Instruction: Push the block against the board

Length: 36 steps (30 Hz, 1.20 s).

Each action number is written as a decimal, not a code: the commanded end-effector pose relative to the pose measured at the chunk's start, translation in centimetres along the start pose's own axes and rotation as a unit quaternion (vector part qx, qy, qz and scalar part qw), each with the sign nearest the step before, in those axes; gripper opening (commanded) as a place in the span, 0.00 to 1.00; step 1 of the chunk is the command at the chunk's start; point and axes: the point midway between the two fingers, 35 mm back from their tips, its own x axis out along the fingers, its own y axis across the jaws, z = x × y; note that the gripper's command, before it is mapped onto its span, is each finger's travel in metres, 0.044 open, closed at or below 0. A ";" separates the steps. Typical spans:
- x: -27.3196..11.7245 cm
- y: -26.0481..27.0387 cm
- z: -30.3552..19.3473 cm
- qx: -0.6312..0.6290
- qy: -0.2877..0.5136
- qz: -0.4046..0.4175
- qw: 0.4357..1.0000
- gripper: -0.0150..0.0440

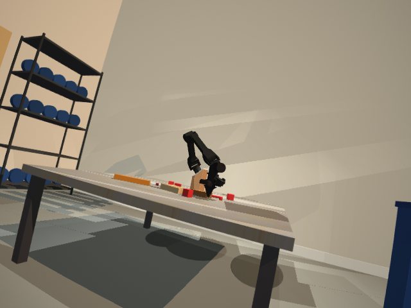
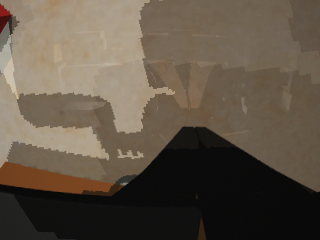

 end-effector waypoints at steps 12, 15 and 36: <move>0.1 0.0 2.5 0.001 -0.001 0.004 1.000 0.25; 0.1 0.1 2.9 0.001 -0.001 0.004 1.000 0.25; -5.4 3.4 0.2 0.073 -0.001 0.005 0.997 0.25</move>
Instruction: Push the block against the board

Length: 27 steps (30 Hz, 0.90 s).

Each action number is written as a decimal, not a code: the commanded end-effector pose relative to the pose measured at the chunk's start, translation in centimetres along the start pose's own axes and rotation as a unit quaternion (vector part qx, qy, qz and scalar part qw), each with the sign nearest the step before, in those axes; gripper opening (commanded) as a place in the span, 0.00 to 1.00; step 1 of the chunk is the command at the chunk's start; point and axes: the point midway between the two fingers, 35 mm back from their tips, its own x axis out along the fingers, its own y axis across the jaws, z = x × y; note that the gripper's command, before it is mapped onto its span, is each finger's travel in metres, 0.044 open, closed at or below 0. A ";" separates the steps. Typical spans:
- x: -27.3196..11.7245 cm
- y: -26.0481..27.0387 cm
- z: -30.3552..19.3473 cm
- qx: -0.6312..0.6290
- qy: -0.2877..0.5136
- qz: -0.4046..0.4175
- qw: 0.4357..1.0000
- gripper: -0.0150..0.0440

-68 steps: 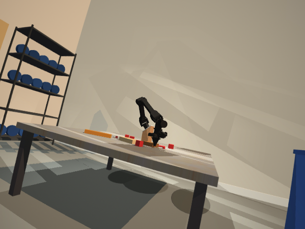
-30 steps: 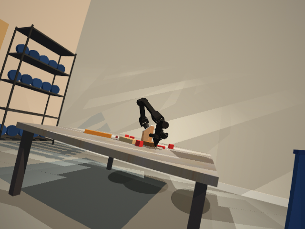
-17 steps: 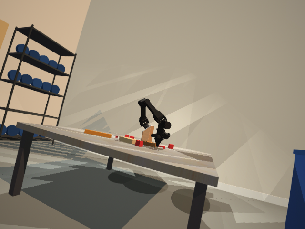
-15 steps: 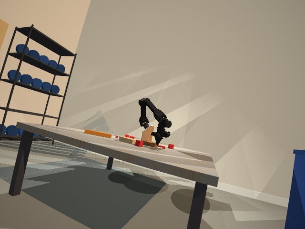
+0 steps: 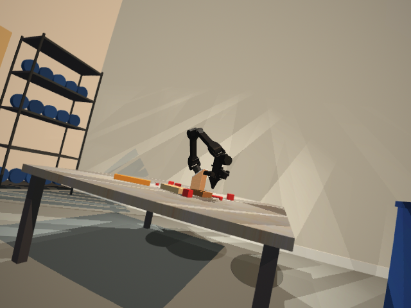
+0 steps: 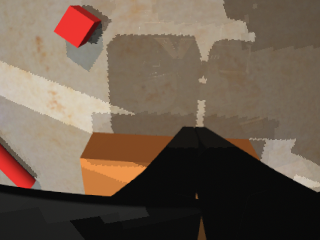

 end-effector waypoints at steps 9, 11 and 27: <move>5.6 0.5 -0.5 0.016 -0.001 0.003 1.000 0.25; 5.6 0.5 -0.5 0.016 -0.001 0.003 1.000 0.25; 5.6 0.3 -2.4 0.016 -0.001 0.003 1.000 0.25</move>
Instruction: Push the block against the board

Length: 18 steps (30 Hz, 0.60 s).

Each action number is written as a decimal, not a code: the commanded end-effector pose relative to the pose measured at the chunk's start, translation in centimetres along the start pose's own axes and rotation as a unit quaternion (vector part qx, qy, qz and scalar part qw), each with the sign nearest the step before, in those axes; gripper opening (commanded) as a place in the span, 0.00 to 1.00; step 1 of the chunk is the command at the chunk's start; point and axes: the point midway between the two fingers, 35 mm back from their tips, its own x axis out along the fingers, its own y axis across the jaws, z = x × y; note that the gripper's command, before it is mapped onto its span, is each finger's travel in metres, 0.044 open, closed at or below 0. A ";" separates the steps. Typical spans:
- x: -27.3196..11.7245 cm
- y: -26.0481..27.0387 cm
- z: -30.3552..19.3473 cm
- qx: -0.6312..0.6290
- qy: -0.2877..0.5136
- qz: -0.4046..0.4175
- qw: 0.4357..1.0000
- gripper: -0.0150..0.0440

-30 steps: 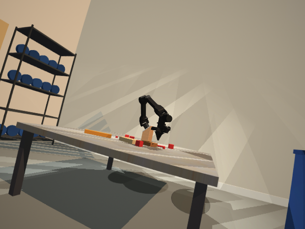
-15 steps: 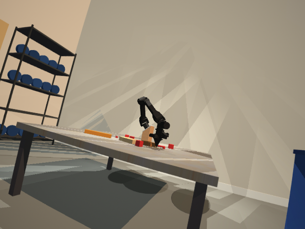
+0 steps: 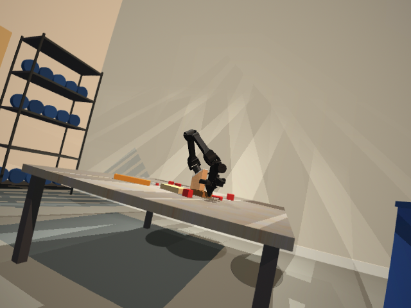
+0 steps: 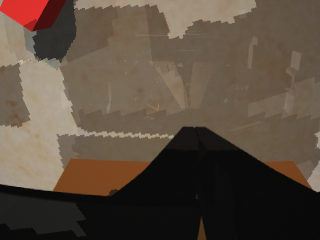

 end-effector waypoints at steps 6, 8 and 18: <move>0.1 -0.1 -1.6 -0.001 0.003 -0.001 1.000 0.25; 0.1 -0.1 -1.9 -0.001 0.003 -0.001 1.000 0.25; 0.1 -0.1 -3.6 -0.001 0.004 -0.001 1.000 0.25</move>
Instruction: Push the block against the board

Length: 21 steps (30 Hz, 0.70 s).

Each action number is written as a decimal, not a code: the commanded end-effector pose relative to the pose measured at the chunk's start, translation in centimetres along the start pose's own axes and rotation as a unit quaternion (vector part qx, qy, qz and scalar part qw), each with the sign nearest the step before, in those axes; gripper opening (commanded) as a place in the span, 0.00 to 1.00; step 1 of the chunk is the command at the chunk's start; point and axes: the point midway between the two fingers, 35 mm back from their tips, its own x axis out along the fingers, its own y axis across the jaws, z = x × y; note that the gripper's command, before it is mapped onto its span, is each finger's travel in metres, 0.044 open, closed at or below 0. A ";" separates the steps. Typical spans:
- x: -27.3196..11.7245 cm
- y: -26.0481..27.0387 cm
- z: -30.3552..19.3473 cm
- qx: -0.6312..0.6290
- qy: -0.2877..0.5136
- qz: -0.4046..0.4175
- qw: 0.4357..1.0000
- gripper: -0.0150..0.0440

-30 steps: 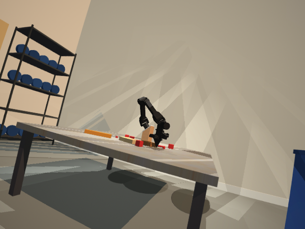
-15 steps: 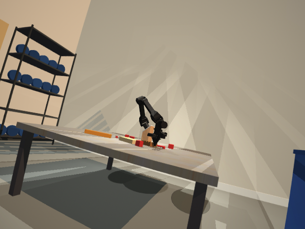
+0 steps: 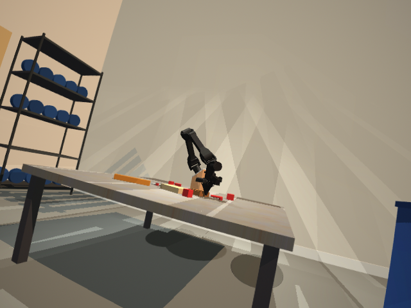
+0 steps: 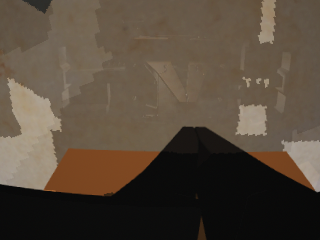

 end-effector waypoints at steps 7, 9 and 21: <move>0.5 0.3 -2.3 -0.004 0.011 0.004 1.000 0.25; 0.5 0.3 -2.6 -0.004 0.011 0.004 1.000 0.25; 0.5 0.6 -4.6 -0.004 0.012 0.004 1.000 0.25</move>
